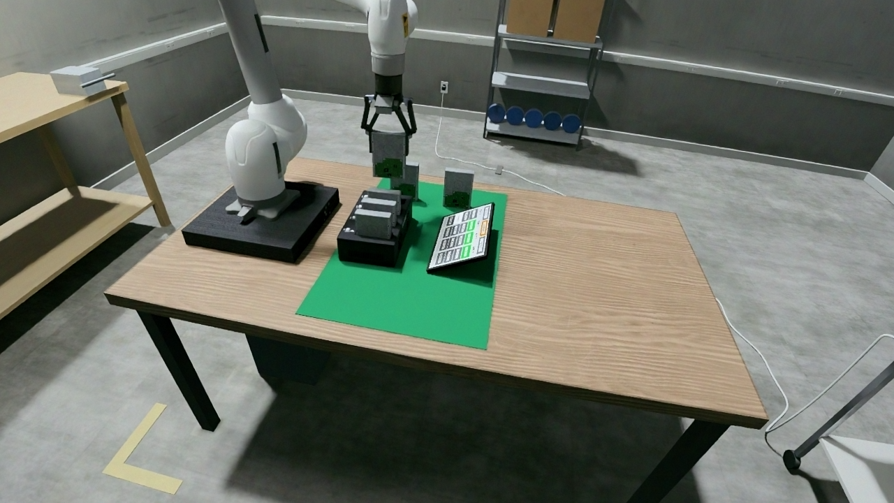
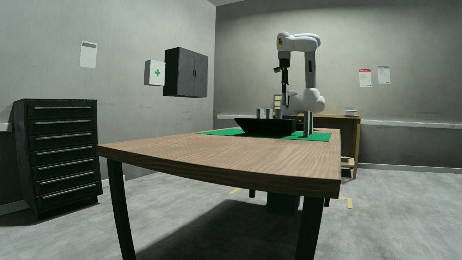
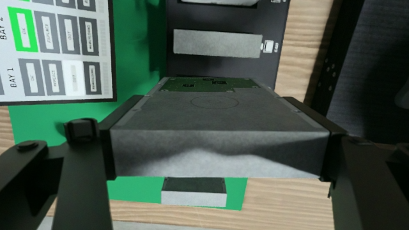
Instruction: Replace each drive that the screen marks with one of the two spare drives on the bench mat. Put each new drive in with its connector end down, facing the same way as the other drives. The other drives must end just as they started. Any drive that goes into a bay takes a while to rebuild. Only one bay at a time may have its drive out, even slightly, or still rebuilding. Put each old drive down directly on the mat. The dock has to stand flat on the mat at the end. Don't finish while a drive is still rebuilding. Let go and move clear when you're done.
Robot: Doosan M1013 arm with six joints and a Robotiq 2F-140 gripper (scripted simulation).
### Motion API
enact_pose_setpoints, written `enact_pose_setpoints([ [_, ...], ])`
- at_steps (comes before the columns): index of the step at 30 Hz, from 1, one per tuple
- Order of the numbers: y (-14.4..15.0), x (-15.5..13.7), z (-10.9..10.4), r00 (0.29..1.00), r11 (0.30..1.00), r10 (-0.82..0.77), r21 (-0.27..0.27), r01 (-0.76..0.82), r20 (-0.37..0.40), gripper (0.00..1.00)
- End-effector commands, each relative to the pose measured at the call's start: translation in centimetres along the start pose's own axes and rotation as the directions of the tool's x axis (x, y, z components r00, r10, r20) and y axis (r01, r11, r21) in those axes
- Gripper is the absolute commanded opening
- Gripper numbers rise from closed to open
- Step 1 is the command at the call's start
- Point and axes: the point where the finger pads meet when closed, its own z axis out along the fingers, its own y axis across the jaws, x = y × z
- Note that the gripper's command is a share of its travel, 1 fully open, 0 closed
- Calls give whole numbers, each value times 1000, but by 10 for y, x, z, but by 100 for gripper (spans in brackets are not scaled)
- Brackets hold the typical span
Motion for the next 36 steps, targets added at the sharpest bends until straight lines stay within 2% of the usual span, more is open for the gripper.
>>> enact_pose_setpoints([
  [1, 1, -3, 0, 1000, 1000, 8, 1, -8, 0, 10],
  [15, 5, -16, 0, 999, 999, 40, 1, -40, 0, 10],
  [36, 6, -17, 0, 999, 999, 44, 1, -44, 0, 10],
])
